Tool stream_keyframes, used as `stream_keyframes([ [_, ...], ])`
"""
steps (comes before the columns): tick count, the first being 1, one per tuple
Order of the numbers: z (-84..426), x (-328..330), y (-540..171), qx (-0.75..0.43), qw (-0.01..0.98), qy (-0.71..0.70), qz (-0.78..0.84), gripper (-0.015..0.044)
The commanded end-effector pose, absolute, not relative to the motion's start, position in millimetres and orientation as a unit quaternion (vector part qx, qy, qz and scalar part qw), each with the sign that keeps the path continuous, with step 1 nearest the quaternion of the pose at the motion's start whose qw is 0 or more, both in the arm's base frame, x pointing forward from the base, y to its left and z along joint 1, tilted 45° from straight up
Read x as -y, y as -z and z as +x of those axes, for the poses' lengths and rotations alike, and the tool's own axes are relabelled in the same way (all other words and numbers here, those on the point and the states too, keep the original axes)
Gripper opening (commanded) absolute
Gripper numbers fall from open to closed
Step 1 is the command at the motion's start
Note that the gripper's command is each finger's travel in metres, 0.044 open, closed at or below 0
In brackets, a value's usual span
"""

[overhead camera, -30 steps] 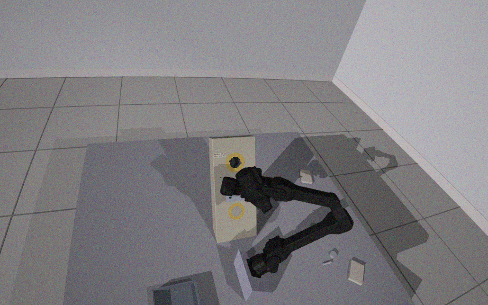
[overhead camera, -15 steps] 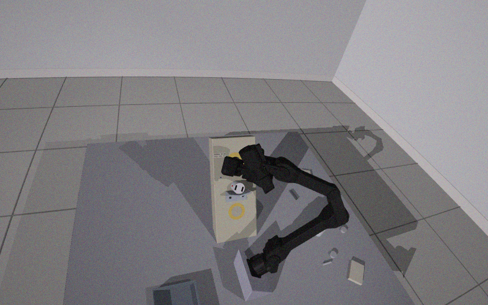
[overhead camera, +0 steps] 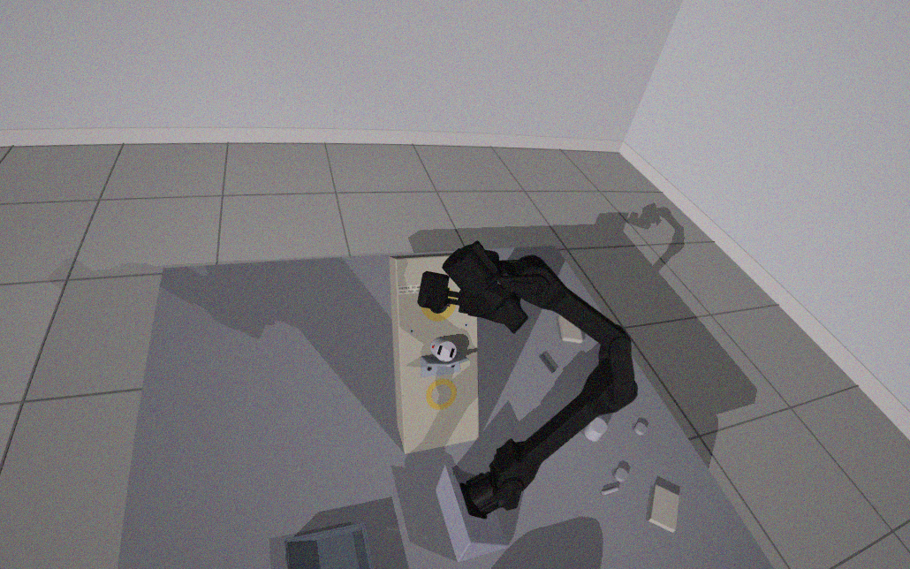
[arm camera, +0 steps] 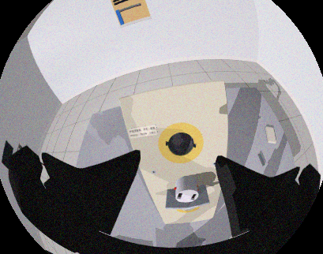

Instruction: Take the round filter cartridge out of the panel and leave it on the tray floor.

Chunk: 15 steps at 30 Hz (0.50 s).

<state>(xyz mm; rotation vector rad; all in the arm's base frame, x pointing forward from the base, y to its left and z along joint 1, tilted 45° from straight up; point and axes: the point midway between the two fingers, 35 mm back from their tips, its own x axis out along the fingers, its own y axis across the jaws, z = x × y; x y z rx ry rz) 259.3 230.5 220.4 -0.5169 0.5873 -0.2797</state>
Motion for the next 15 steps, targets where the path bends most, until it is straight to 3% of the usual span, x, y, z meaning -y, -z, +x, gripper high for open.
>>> stream_keyframes([
  [1,250,-197,-184,-0.363,0.87,0.154,-0.296,0.0305],
  [5,231,-158,-151,-0.448,0.811,0.175,-0.333,0.0305],
  [15,235,-151,-144,-0.452,0.808,0.175,-0.334,0.0305],
])
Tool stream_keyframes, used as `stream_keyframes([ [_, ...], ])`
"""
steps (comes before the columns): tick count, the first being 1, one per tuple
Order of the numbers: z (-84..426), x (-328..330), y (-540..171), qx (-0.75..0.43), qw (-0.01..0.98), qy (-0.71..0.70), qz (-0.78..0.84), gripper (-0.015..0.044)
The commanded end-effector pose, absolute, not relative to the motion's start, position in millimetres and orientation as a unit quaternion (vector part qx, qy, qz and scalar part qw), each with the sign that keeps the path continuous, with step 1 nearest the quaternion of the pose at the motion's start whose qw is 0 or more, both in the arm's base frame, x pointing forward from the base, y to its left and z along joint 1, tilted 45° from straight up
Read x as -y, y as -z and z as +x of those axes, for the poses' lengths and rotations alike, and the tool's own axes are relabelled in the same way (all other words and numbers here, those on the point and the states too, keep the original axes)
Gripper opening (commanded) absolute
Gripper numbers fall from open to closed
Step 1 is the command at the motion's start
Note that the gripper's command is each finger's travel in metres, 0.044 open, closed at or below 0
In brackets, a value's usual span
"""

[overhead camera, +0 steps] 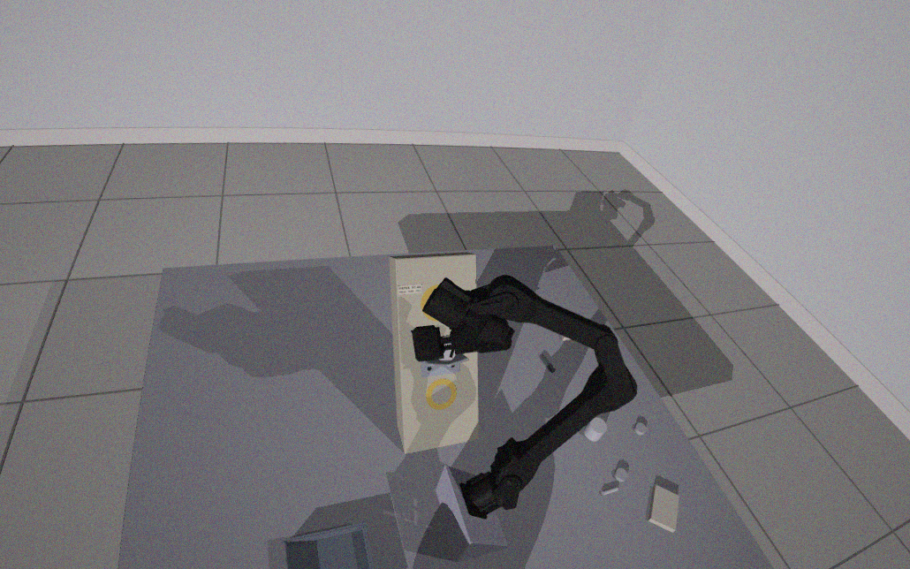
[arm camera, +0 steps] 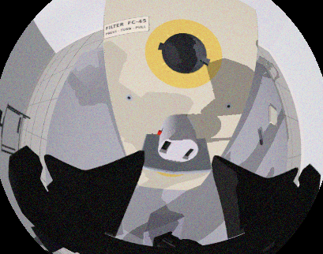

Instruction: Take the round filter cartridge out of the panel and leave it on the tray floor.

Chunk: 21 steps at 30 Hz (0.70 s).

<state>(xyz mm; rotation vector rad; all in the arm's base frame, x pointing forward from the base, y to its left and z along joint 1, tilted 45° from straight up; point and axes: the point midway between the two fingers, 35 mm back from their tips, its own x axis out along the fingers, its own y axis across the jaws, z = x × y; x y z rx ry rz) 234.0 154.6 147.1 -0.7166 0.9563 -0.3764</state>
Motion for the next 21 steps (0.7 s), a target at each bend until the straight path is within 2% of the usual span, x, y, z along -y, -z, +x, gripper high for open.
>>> stream_keyframes([
  [1,236,-150,-143,-0.452,0.808,0.175,-0.334,0.0305],
  [21,253,-131,-124,-0.451,0.809,0.175,-0.334,0.0305],
])
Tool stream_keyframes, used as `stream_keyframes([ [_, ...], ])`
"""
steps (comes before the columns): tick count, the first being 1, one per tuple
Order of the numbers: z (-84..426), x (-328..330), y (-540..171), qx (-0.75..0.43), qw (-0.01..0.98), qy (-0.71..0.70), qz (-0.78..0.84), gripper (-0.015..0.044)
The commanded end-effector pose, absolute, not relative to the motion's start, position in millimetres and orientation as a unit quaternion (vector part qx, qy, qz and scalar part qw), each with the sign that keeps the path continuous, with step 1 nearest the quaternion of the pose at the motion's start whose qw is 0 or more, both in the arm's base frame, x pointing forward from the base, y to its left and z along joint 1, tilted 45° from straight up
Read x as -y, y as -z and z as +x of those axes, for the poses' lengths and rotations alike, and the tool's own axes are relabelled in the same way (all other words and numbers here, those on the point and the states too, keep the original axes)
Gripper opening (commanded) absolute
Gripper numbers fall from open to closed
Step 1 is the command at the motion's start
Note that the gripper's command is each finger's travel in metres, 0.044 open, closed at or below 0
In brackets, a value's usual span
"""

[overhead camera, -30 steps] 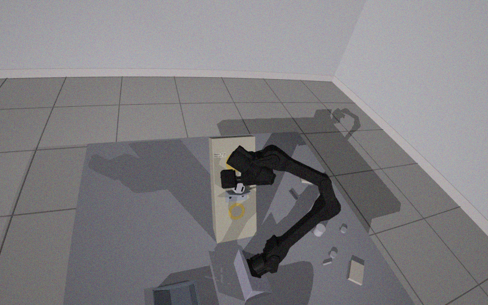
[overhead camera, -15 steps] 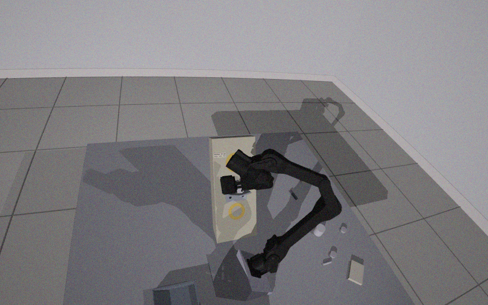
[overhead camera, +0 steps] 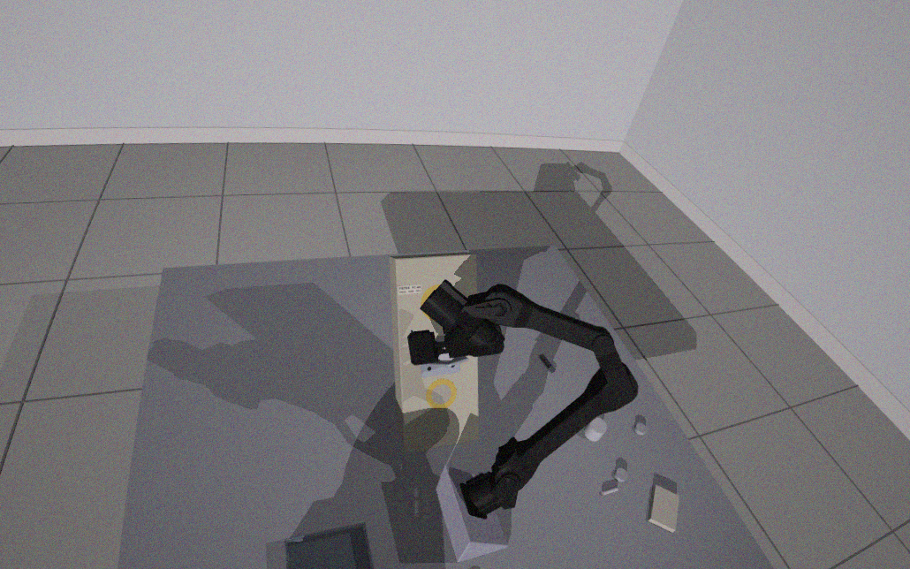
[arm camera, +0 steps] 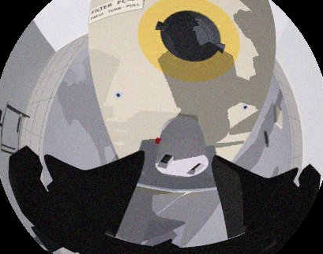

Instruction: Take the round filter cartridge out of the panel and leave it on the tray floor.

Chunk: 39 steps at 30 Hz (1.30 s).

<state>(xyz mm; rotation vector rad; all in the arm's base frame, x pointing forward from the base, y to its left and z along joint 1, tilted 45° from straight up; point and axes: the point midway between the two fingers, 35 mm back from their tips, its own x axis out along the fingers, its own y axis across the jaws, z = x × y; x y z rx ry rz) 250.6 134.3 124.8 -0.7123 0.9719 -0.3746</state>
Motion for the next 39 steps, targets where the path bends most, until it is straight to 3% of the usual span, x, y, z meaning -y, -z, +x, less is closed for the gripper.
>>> stream_keyframes([
  [1,254,-130,-123,-0.451,0.809,0.176,-0.334,0.0305],
  [4,256,-127,-120,-0.45,0.809,0.176,-0.334,0.0305],
  [6,254,-130,-121,-0.454,0.808,0.176,-0.333,0.0252],
  [16,254,-130,-121,-0.454,0.808,0.176,-0.333,0.0186],
  [23,258,-135,-126,-0.454,0.807,0.176,-0.334,0.0002],
  [30,267,-145,-137,-0.453,0.807,0.175,-0.336,0.0],
  [39,241,-180,-170,-0.443,0.815,0.133,-0.35,0.0],
])
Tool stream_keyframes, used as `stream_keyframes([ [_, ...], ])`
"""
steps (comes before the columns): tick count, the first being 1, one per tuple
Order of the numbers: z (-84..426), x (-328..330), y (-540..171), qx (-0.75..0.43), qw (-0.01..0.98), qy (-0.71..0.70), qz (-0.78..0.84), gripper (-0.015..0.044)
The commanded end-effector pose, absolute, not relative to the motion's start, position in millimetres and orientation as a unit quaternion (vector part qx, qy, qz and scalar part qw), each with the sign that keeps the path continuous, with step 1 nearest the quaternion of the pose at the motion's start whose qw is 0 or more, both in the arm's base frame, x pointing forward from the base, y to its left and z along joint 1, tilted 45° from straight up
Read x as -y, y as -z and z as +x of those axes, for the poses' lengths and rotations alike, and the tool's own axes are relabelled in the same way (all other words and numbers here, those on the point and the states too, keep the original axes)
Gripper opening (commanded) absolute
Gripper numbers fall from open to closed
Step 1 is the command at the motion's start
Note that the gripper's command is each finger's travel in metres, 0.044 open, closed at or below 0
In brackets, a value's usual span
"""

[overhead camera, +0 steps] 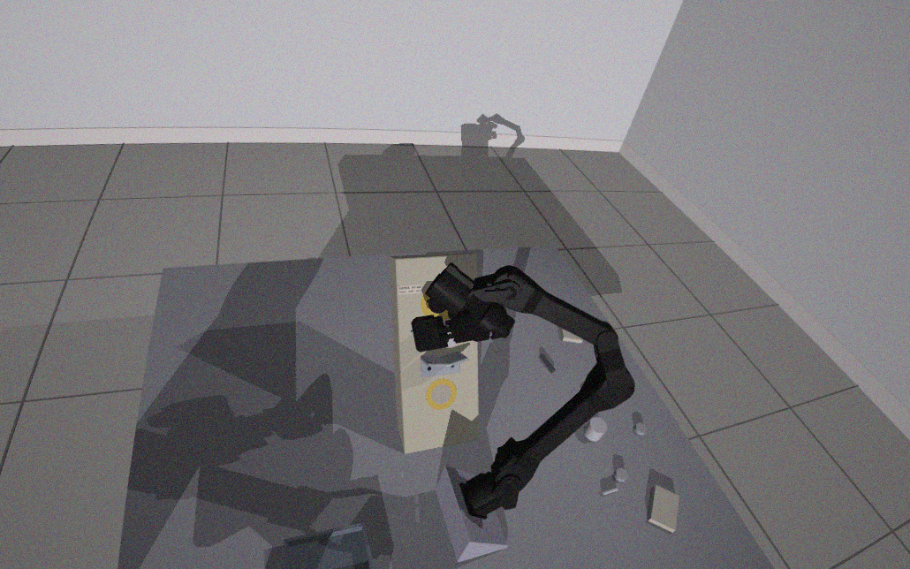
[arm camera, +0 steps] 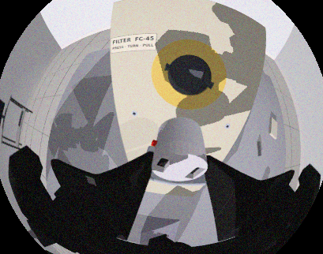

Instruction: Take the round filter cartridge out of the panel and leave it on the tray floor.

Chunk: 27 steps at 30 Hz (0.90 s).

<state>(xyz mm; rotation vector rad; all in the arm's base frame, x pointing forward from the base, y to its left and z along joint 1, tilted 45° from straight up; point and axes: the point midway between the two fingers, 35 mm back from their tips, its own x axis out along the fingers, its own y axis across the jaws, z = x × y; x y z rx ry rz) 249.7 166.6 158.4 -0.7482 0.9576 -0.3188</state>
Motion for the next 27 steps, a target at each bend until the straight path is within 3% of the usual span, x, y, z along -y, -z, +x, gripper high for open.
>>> stream_keyframes([
  [1,237,-183,-174,-0.442,0.815,0.128,-0.351,0.0],
  [8,221,-199,-190,-0.437,0.817,0.109,-0.359,0.0],
  [27,228,-250,-129,-0.447,0.808,0.153,-0.353,0.0],
])
